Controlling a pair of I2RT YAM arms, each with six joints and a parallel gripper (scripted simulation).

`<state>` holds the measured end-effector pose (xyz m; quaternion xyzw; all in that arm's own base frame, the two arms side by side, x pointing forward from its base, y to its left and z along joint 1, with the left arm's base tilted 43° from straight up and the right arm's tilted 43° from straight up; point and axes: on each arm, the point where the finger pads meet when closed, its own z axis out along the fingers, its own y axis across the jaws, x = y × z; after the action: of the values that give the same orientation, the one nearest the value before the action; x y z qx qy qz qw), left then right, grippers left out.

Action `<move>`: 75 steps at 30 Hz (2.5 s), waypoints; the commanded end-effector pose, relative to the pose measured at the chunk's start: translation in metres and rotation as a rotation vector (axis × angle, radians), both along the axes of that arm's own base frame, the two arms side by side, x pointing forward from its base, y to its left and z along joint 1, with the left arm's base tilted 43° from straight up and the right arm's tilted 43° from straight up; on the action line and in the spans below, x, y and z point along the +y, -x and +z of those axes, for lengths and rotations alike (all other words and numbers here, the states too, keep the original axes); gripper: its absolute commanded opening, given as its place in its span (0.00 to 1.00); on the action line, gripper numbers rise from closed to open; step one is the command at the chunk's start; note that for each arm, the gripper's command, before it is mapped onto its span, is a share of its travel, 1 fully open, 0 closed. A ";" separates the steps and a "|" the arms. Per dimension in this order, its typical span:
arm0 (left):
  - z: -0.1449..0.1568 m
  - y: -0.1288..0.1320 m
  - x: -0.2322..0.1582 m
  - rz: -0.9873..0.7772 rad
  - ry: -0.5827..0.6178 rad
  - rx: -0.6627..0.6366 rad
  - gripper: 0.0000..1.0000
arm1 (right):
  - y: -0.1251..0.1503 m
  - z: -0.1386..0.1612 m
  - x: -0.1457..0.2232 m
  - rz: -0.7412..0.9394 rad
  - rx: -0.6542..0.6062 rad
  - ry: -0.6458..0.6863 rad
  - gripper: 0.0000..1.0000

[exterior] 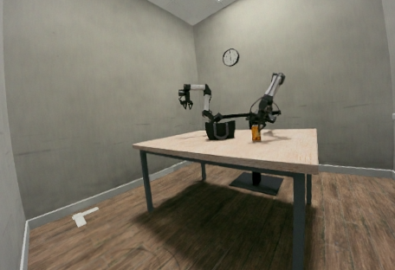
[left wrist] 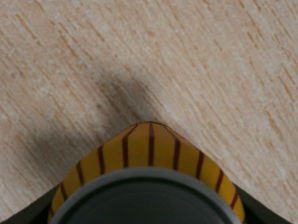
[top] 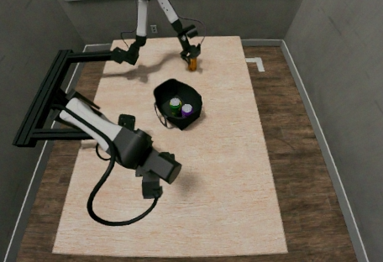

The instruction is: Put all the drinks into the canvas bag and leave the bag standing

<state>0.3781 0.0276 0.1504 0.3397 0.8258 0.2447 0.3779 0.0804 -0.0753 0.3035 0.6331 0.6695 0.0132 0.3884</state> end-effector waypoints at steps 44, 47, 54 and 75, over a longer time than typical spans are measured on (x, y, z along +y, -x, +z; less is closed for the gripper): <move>0.058 0.008 -0.028 -0.033 0.020 -0.086 0.70 | 0.005 0.009 0.002 -0.004 -0.035 0.020 0.86; 0.056 0.019 -0.030 -0.022 0.018 -0.055 0.70 | 0.005 0.009 0.002 -0.004 -0.035 0.020 0.86; 0.071 0.016 -0.036 -0.042 0.028 -0.101 0.70 | 0.005 0.009 0.002 -0.004 -0.035 0.020 0.86; 0.050 0.021 -0.027 -0.033 0.013 -0.069 0.70 | 0.005 0.009 0.002 -0.004 -0.035 0.020 0.86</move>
<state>0.3556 0.0063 0.1858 0.3412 0.8244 0.2467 0.3783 0.0804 -0.0753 0.3035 0.6331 0.6695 0.0132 0.3884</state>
